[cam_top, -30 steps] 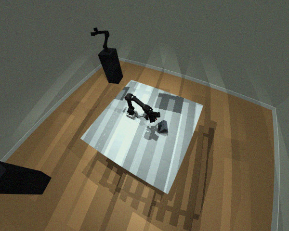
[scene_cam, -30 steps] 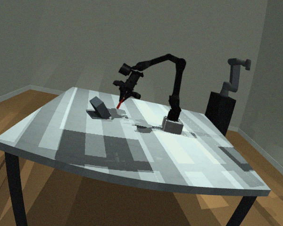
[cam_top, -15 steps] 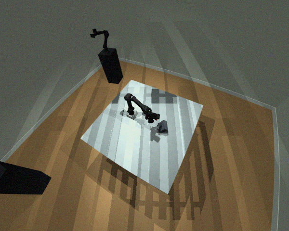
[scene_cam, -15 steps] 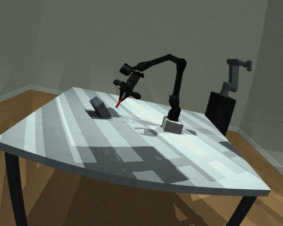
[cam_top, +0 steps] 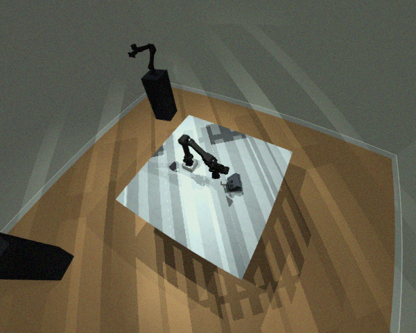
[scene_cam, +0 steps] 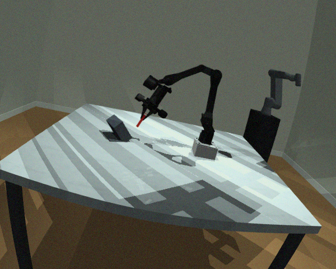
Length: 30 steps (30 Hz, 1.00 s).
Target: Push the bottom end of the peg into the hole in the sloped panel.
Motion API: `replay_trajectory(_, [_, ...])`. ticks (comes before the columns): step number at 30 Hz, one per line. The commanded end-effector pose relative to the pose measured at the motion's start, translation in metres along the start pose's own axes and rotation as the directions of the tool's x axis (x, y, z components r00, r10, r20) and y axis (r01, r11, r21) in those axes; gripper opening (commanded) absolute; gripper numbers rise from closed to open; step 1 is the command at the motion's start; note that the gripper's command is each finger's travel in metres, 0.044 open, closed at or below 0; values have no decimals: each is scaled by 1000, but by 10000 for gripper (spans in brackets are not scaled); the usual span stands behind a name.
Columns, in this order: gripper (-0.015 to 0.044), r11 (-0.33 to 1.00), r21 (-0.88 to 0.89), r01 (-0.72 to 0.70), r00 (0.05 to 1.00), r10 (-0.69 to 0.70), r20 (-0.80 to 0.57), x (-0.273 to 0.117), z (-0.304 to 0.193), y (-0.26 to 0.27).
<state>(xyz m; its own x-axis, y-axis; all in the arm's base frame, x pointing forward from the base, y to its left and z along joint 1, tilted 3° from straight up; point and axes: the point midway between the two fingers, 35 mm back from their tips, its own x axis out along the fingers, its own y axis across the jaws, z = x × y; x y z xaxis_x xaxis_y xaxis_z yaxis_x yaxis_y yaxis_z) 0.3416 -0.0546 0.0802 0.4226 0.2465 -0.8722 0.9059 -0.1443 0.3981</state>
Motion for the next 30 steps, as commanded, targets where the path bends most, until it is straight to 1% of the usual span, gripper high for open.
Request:
replay_trajectory(1, [0, 999, 50, -17, 1000, 17, -8, -2, 2, 0])
replay_trajectory(15, [0, 975, 212, -61, 998, 66, -18, -7, 11, 2])
replay_trajectory(30, [0, 921, 377, -100, 993, 118, -26, -12, 21, 3])
